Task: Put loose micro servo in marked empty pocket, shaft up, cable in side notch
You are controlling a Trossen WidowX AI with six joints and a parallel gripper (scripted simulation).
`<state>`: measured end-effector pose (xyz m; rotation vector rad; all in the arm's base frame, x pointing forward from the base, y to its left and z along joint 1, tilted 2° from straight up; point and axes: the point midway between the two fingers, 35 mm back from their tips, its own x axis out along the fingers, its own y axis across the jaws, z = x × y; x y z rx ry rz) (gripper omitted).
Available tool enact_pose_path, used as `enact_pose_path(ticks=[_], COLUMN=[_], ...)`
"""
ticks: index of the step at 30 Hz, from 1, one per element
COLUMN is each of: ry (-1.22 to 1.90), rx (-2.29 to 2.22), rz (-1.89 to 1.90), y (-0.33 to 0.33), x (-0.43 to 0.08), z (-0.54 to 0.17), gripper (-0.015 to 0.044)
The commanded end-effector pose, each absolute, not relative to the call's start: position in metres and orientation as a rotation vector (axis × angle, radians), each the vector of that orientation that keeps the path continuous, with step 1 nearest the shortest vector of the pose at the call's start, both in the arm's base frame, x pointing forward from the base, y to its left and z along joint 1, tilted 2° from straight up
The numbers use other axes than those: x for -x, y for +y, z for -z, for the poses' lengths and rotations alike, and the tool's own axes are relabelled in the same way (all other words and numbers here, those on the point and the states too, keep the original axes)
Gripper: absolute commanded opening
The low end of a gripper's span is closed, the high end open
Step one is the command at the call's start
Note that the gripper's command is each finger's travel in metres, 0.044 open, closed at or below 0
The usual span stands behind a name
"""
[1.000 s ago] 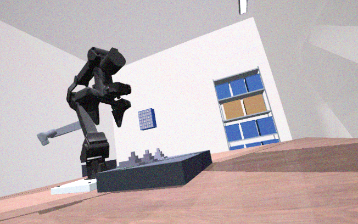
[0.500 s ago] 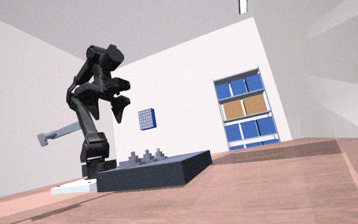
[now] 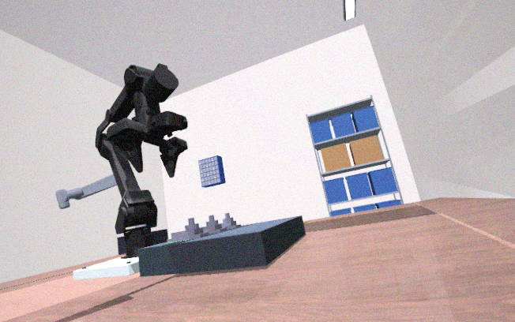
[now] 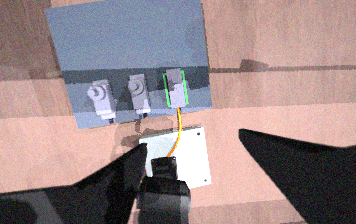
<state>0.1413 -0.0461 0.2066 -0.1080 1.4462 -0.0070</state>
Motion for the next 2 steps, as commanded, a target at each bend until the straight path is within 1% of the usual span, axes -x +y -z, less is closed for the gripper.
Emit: enact_pose_path(ticks=[1, 2], ry=[1.447, 1.447], rx=[0.107, 0.107], rz=[0.002, 0.002], y=[-0.0454, -0.0454], x=[-0.1411, -0.1411], z=[-0.2068, -0.2068], gripper=[0.044, 0.044])
